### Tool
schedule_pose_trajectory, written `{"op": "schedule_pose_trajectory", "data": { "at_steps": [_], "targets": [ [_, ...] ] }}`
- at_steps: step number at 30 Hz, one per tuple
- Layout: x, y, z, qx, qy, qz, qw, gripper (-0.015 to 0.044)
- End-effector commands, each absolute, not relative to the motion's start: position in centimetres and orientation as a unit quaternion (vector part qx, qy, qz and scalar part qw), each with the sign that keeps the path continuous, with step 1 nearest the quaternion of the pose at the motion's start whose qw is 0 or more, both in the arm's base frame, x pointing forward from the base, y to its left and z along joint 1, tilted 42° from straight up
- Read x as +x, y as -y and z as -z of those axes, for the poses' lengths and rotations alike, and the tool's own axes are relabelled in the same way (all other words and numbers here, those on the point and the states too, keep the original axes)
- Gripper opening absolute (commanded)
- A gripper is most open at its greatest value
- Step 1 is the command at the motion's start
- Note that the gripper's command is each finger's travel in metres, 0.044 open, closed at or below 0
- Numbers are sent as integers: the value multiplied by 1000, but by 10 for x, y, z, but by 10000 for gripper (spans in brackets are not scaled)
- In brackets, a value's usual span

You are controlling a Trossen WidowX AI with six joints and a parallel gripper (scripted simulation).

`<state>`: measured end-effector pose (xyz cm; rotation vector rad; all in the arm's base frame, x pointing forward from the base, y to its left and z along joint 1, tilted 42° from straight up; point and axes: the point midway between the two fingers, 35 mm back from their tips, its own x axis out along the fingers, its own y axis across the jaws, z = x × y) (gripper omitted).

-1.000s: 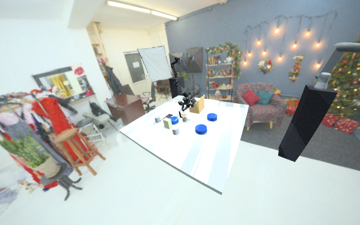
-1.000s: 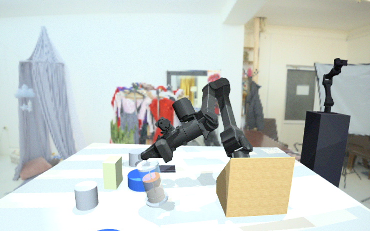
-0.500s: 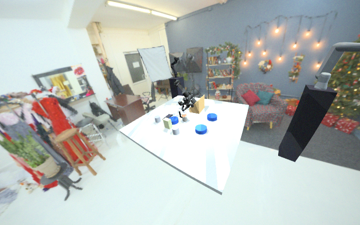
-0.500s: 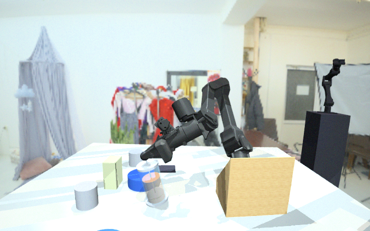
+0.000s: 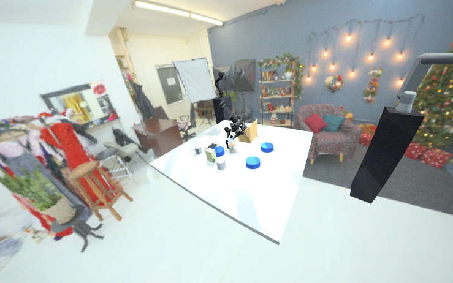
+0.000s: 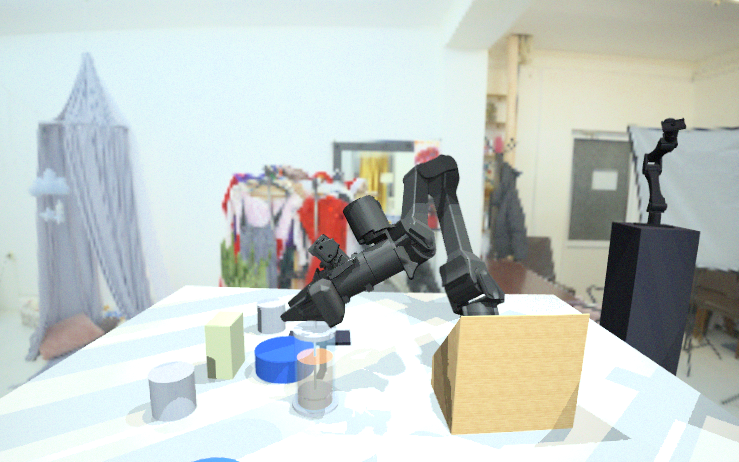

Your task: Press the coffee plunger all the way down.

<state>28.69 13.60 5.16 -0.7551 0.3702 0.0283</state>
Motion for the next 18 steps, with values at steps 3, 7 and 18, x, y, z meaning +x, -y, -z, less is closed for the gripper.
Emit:
{"op": "schedule_pose_trajectory", "data": {
  "at_steps": [3,7,18],
  "targets": [
    [287,-137,-51,-365,-181,-16,913,436],
    [287,-138,-53,-360,-179,-16,915,440],
    [262,-164,-91,-356,-189,-22,915,440]
  ]
}}
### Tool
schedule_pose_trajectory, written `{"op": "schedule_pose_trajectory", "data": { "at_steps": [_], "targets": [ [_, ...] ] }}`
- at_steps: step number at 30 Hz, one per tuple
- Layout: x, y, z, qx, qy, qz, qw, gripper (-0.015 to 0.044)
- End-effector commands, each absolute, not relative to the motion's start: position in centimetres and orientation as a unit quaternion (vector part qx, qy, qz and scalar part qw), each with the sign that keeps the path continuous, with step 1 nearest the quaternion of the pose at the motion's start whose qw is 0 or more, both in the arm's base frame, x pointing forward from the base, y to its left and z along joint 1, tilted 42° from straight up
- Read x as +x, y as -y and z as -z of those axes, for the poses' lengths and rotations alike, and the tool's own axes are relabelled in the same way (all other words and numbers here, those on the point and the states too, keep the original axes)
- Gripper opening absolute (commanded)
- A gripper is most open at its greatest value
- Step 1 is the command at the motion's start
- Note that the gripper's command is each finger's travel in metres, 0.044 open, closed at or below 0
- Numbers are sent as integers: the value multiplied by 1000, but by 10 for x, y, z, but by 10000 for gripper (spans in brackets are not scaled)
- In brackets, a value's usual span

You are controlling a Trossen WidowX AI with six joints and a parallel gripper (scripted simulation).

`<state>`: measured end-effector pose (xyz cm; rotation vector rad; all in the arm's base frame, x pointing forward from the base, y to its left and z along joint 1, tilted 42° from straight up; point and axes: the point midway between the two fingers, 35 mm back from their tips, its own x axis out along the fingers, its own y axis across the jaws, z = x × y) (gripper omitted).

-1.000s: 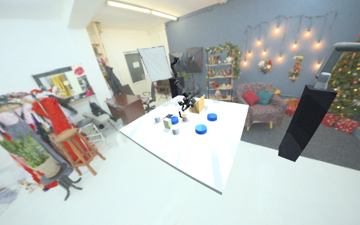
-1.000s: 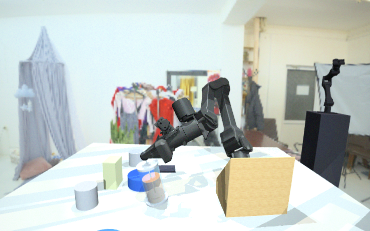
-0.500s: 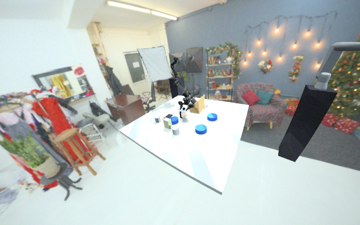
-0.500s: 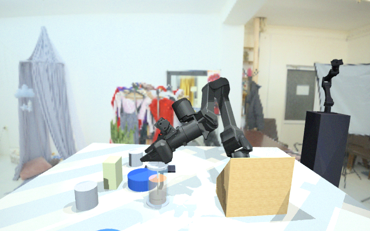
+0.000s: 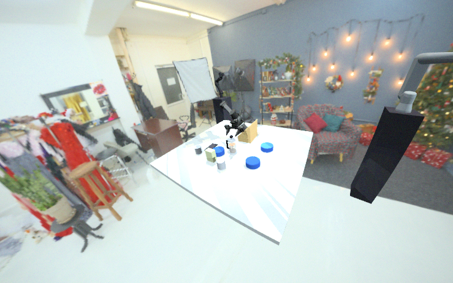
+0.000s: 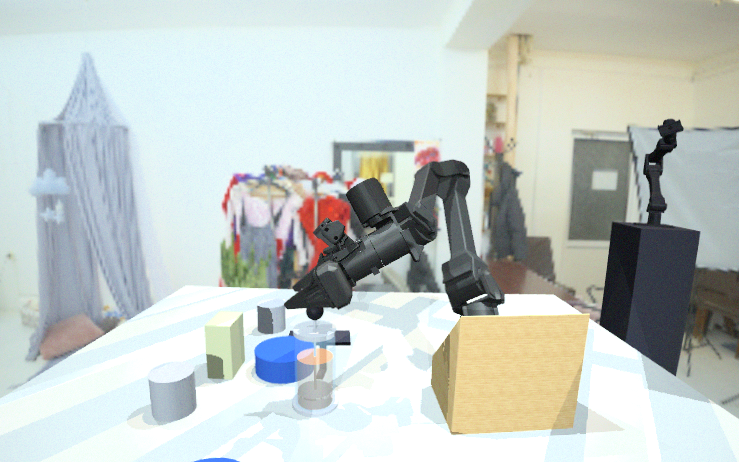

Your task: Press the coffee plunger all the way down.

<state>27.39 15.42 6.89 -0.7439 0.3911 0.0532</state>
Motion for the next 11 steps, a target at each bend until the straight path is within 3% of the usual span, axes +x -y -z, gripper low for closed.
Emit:
{"op": "schedule_pose_trajectory", "data": {
  "at_steps": [1,11],
  "targets": [
    [255,-166,-98,-359,-190,-19,914,440],
    [237,-166,-118,-369,-189,-15,910,440]
  ]
}}
